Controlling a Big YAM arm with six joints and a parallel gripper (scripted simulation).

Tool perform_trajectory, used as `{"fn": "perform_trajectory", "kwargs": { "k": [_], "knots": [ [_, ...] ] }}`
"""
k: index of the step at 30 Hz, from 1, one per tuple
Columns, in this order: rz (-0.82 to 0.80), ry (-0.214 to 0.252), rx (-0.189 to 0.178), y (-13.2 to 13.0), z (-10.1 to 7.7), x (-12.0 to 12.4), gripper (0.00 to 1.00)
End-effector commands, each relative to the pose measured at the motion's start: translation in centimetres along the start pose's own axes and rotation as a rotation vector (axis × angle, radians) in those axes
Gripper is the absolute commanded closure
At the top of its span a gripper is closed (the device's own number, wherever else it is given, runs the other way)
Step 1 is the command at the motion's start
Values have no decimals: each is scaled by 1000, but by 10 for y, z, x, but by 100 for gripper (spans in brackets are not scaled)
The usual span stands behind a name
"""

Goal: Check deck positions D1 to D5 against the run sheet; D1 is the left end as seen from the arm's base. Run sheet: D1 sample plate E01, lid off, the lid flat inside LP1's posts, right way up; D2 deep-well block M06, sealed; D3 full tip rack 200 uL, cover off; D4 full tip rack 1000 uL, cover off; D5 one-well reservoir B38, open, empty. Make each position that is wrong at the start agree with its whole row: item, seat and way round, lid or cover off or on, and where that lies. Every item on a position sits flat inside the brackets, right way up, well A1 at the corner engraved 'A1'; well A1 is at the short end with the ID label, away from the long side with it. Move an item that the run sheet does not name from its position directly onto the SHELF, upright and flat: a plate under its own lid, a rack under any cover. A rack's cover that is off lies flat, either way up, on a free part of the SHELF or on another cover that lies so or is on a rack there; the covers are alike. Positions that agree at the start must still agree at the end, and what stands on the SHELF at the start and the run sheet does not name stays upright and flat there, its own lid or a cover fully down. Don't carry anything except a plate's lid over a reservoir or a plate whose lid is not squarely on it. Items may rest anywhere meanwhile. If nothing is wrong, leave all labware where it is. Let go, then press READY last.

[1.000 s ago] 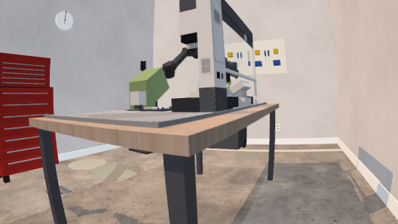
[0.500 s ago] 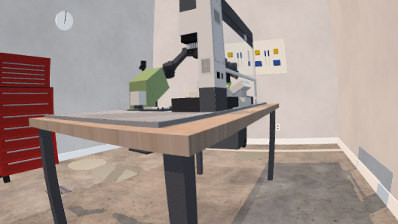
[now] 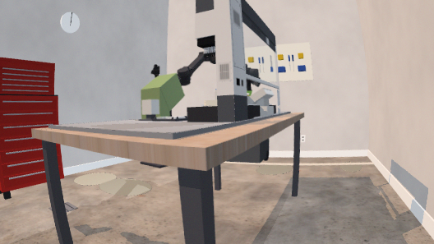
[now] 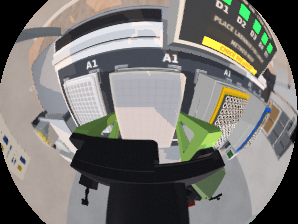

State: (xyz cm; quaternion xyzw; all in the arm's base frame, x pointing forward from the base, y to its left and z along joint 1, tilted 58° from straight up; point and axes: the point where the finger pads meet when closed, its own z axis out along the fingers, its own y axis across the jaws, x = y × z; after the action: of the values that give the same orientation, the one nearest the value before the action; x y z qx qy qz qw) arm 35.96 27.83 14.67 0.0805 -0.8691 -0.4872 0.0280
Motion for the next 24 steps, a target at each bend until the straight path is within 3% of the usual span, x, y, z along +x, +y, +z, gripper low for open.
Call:
{"fn": "perform_trajectory", "kwargs": {
  "k": [1,24],
  "knots": [
    [1,-11,0,0,1,-6,100],
    [-2,-1,-1,1,5,0,100]
  ]
}}
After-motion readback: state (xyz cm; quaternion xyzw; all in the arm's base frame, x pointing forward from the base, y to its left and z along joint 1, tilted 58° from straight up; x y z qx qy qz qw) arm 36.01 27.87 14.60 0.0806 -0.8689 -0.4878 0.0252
